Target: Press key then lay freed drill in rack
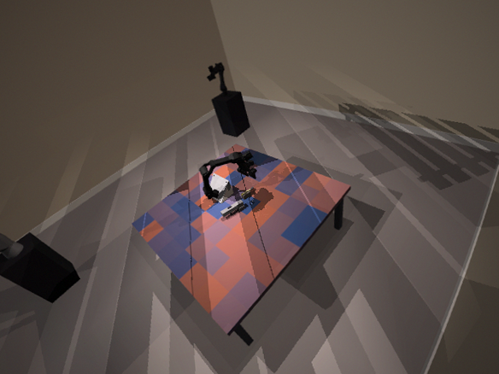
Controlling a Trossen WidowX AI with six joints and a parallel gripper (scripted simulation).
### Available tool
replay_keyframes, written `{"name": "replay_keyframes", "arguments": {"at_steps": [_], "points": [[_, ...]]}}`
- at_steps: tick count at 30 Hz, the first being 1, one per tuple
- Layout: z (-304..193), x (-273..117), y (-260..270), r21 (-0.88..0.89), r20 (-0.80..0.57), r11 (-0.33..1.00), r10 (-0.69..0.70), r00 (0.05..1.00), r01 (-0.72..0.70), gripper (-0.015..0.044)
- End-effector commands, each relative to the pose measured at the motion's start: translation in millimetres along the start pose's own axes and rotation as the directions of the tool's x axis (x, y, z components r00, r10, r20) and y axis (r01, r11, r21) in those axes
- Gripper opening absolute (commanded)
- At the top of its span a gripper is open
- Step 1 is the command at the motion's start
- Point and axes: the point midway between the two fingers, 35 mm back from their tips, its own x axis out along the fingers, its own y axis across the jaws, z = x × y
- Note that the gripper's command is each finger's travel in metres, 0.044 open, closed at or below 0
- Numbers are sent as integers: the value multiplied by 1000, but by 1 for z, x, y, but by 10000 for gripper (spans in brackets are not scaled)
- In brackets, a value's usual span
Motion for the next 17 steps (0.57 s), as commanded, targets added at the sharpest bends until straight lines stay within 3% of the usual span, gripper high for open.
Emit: {"name": "replay_keyframes", "arguments": {"at_steps": [1,8,17], "points": [[40,-47,12,-121,195,982,-122,973,147,440],[89,-125,45,-245,480,882,-250,841,402,440],[121,-239,114,-253,788,654,-289,544,713,440]]}}
